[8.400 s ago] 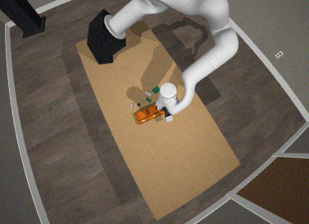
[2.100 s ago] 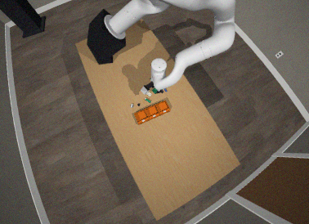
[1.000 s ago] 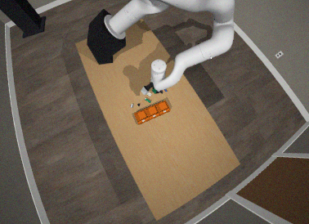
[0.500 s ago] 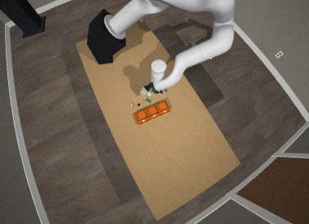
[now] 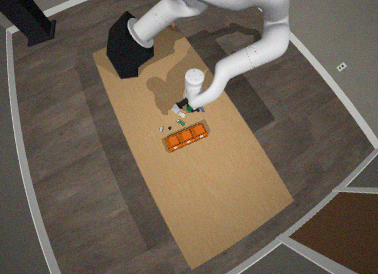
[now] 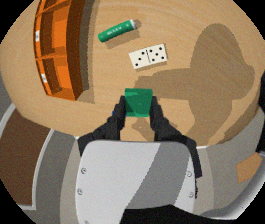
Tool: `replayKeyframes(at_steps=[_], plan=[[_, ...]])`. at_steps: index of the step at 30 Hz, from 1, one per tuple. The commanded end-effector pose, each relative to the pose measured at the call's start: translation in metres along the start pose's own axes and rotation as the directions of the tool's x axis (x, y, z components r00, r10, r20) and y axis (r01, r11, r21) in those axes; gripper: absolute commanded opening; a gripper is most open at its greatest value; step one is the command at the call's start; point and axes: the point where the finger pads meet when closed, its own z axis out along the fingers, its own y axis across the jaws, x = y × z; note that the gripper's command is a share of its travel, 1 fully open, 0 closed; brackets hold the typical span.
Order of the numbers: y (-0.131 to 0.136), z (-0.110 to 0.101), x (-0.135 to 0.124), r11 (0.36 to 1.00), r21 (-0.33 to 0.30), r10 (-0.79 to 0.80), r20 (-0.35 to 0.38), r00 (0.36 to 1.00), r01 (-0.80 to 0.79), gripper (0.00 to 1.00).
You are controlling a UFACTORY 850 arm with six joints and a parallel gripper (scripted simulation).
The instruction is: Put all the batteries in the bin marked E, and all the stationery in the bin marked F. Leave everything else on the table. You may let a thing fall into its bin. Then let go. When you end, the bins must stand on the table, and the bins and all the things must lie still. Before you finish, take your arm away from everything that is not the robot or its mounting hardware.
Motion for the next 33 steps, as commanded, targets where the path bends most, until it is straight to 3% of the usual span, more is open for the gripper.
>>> replayKeyframes(at_steps=[1,8,27,33], plan=[[0.000,-0.010,0.000,1.000,0.000,0.000,0.000,1.000,0.000,0.00],[0.000,-0.030,0.000,1.000,0.000,0.000,0.000,1.000,0.000,0.00],[0.000,-0.022,0.000,1.000,0.000,0.000,0.000,1.000,0.000,0.00],[-0.024,-0.022,0.027,1.000,0.001,0.000,0.000,1.000,0.000,0.00]])
